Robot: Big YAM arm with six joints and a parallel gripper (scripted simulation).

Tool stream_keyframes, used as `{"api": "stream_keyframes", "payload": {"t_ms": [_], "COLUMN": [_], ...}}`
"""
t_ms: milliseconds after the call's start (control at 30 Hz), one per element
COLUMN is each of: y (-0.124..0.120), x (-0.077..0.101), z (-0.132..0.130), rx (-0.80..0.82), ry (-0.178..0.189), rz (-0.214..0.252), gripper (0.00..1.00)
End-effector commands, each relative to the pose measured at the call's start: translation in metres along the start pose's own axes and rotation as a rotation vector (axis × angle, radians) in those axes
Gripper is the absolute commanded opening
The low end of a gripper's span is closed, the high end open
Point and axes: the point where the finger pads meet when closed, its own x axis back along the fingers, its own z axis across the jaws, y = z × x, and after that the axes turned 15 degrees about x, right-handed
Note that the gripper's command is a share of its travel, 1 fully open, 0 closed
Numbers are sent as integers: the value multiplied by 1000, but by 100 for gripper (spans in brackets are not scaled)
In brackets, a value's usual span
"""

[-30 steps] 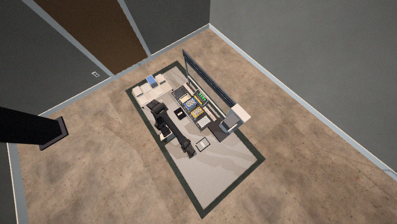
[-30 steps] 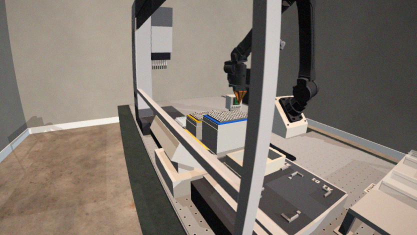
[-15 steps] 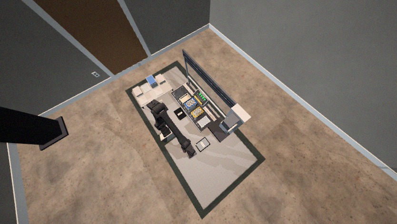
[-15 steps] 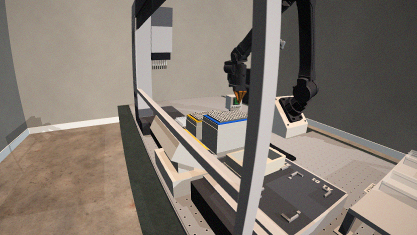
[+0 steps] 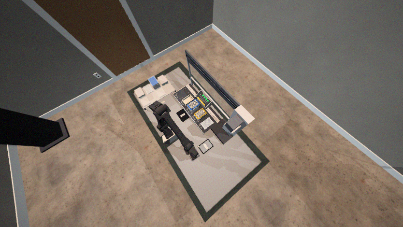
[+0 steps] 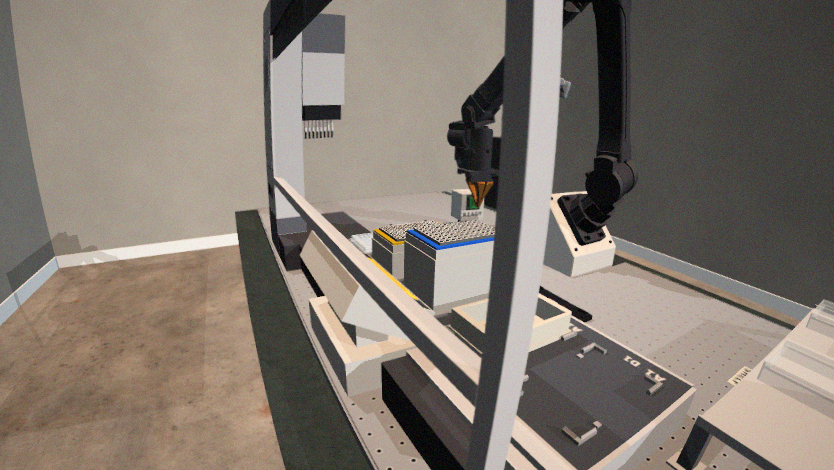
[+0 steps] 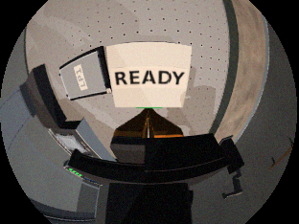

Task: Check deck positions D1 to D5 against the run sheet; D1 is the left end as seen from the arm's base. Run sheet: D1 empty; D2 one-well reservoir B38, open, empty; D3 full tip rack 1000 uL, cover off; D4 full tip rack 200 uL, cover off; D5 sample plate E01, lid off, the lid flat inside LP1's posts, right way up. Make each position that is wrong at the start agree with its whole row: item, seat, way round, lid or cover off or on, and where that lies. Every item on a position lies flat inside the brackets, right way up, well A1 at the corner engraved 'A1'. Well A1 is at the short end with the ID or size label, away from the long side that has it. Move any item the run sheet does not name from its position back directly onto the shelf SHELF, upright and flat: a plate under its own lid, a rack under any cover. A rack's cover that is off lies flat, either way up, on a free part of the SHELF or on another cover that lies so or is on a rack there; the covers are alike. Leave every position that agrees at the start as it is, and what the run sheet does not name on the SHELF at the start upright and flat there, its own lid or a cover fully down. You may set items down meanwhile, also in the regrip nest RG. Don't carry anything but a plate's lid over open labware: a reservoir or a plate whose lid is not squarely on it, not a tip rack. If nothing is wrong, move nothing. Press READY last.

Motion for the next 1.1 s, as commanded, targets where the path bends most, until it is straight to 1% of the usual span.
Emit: {"api": "stream_keyframes", "payload": {"t_ms": [0, 167, 233, 300, 1067], "y": [22, 24, 21, 25, 34], "x": [11, 12, 10, 12, 12], "z": [1, -1, -2, -1, -3], "rx": [12, 6, 4, 7, 6], "ry": [3, 8, 7, 6, 7], "rz": [-27, -27, -20, -28, -37], "gripper": [0, 0, 0, 0, 0]}}
